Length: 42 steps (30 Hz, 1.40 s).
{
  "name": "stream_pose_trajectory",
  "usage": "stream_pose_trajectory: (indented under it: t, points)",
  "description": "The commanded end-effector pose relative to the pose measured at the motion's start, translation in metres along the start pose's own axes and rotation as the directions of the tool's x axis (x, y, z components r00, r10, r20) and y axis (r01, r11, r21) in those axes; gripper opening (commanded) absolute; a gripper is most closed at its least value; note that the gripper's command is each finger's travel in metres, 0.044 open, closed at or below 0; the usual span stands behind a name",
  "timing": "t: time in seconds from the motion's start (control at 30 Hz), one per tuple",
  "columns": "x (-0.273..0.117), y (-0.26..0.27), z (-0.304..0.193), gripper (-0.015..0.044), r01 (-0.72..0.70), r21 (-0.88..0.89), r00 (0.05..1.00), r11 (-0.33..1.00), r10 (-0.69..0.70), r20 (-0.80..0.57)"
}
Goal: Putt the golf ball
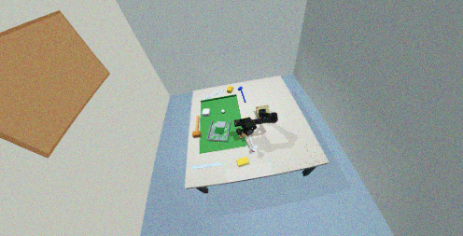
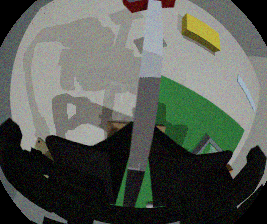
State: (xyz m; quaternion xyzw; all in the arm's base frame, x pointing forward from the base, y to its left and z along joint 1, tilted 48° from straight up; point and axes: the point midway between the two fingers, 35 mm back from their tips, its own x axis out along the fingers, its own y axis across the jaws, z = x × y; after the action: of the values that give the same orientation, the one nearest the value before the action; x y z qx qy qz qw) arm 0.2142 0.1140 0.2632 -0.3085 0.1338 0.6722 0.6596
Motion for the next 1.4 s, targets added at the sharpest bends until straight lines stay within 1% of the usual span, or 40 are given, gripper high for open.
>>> stream_pose_trajectory:
  t: [0.0,0.13,0.37,0.63,0.77,1.03,1.37]
  points:
    - [0.000,0.000,-0.001,0.0000,0.001,0.000,1.000,1.000,-0.001,-0.002]
    - [-0.002,-0.011,-0.015,0.0000,0.015,0.011,0.999,1.000,-0.015,-0.050]
    - [-0.012,-0.044,-0.065,0.0000,0.073,0.064,0.975,0.995,-0.057,-0.216]
    - [-0.030,-0.076,-0.128,0.0000,0.159,0.164,0.913,0.974,-0.081,-0.400]
    - [-0.042,-0.080,-0.155,0.0000,0.197,0.220,0.880,0.955,-0.073,-0.470]
    - [-0.064,-0.086,-0.213,0.0000,0.270,0.313,0.791,0.911,-0.025,-0.611]
    - [-0.086,-0.091,-0.286,0.0000,0.366,0.387,0.643,0.846,0.070,-0.763]
